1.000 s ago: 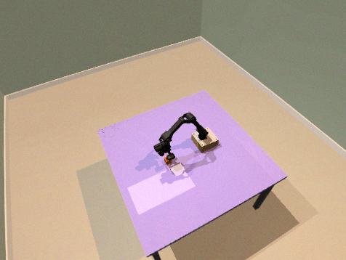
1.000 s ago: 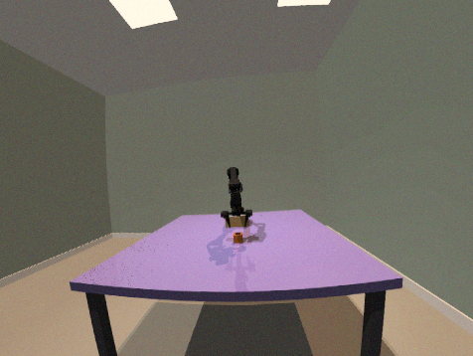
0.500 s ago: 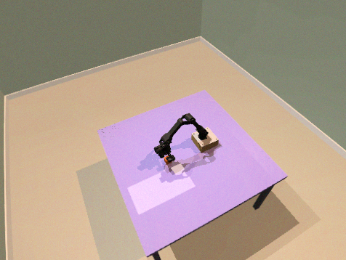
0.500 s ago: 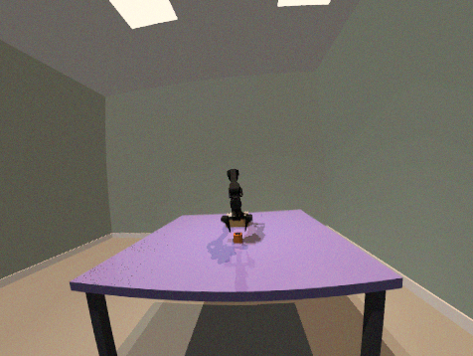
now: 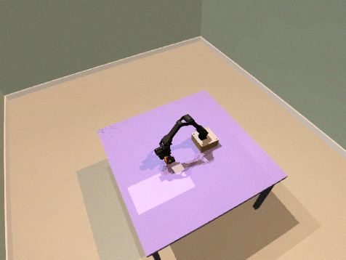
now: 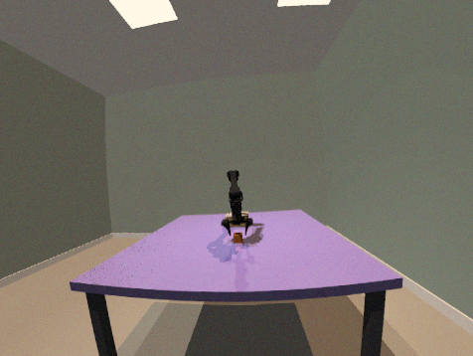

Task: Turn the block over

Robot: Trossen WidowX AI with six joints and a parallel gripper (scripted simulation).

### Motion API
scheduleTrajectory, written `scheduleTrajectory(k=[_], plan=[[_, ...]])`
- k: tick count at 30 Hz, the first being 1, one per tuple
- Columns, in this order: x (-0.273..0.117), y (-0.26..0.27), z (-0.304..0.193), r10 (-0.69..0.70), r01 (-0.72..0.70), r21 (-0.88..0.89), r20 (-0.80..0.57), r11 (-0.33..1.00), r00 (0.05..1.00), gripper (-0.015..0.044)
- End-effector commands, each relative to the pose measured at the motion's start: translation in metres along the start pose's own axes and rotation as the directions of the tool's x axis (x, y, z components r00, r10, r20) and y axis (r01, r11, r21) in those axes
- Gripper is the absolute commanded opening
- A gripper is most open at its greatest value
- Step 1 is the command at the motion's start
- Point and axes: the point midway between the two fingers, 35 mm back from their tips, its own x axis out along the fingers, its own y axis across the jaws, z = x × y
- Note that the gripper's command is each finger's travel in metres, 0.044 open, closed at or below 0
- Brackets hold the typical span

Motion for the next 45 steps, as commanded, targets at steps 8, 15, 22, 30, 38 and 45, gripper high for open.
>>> scheduleTrajectory(k=[8, 15, 22, 30, 38, 45], plan=[[0.009, 0.0, -0.001, 0.004, -0.004, 0.0, -0.003, 1.0, 1.0, 0.0309], [0.009, 0.0, -0.001, 0.004, -0.004, 0.0, -0.003, 1.0, 1.0, 0.0203], [0.009, 0.0, -0.001, 0.004, -0.004, 0.0, -0.003, 1.0, 1.0, 0.0157], [0.009, 0.0, -0.001, 0.004, -0.004, 0.0, -0.003, 1.0, 1.0, 0.0103], [-0.021, 0.0, -0.001, 0.004, -0.004, 0.0, -0.003, 1.0, 1.0, 0.0], [-0.02, 0.0, 0.0, 0.004, -0.004, 0.0, 0.007, 1.0, 1.0, 0.0]])
